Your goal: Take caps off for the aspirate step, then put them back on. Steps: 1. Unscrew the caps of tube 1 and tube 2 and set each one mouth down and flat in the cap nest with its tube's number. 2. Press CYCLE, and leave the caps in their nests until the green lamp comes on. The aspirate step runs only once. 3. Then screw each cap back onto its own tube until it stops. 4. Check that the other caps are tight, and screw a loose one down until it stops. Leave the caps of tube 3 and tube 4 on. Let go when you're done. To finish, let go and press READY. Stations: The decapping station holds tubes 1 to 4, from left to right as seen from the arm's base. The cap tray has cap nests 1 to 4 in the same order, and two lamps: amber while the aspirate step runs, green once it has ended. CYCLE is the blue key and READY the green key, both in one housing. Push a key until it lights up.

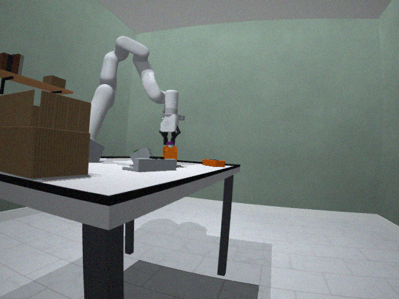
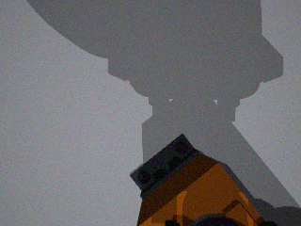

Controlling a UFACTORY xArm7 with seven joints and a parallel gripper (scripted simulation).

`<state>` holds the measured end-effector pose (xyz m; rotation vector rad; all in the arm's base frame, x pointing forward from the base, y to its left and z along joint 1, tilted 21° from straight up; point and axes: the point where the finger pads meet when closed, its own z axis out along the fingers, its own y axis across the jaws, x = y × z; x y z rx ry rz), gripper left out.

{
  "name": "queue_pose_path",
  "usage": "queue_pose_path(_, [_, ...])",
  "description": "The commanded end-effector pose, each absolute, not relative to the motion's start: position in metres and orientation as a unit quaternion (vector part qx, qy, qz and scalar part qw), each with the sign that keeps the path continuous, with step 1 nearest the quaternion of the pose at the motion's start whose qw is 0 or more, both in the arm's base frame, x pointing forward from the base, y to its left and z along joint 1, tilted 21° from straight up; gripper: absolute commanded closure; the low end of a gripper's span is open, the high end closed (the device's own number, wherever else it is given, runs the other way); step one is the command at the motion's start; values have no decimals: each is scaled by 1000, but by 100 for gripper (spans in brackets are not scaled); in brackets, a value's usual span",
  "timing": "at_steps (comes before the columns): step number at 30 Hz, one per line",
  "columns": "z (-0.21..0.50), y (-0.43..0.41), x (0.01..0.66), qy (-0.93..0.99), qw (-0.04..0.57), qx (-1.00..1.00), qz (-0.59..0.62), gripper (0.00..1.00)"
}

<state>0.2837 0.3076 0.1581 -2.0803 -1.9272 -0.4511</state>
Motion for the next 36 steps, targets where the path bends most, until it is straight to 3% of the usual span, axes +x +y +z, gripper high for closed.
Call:
queue_pose_path(1, [160,308,285,-627,123,-757,-140,54])
queue_pose_path(6, [160,308,285,-627,123,-757,-140,54])
queue_pose_path(7, [160,308,285,-627,123,-757,-140,100])
queue_pose_path(21, [160,308,285,-627,123,-757,-140,100])
queue_pose_path(36, [161,308,285,-843,68,-505,-172,100])
